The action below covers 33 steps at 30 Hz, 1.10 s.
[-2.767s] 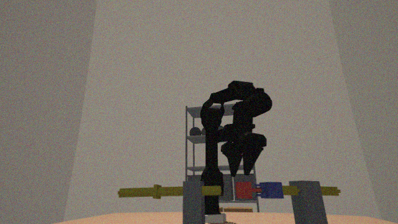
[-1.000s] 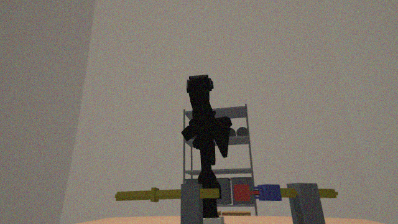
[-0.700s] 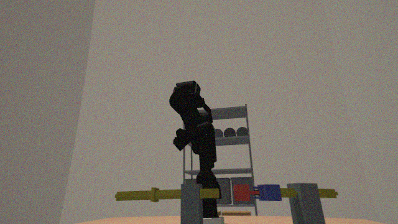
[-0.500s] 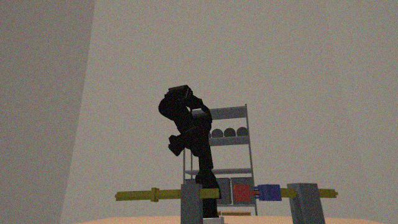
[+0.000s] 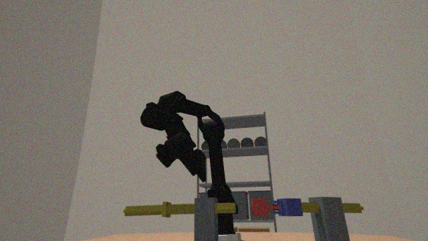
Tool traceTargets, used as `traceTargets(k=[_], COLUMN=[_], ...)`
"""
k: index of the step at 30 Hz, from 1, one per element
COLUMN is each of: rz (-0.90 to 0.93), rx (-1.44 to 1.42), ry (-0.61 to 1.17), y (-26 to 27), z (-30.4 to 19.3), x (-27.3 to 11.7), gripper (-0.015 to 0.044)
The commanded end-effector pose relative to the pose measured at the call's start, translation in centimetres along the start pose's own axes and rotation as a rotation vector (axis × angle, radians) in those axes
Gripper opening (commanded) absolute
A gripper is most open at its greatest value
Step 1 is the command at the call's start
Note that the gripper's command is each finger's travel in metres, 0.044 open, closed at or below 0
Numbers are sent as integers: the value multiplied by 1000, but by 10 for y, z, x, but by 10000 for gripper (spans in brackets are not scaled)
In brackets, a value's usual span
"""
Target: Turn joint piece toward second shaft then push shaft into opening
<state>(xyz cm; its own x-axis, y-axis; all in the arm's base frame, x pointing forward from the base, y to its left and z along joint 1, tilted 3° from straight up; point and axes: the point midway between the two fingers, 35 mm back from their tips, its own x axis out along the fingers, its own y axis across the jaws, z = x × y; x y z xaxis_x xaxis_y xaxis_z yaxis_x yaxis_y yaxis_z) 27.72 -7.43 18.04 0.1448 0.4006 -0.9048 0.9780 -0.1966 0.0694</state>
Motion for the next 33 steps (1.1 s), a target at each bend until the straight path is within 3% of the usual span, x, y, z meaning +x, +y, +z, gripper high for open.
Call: traceTargets(k=[1,8,14,26,33], rz=[40,95,87,-12,-12], rx=[12,20,16,-27,-27], ry=[-45,-126,-146,-489,-494], y=[4,-21,-22,-23,-23], z=[57,158,162,182,182], x=[-26,-75,-73,-17,-16], gripper=[440,440,440,440,440])
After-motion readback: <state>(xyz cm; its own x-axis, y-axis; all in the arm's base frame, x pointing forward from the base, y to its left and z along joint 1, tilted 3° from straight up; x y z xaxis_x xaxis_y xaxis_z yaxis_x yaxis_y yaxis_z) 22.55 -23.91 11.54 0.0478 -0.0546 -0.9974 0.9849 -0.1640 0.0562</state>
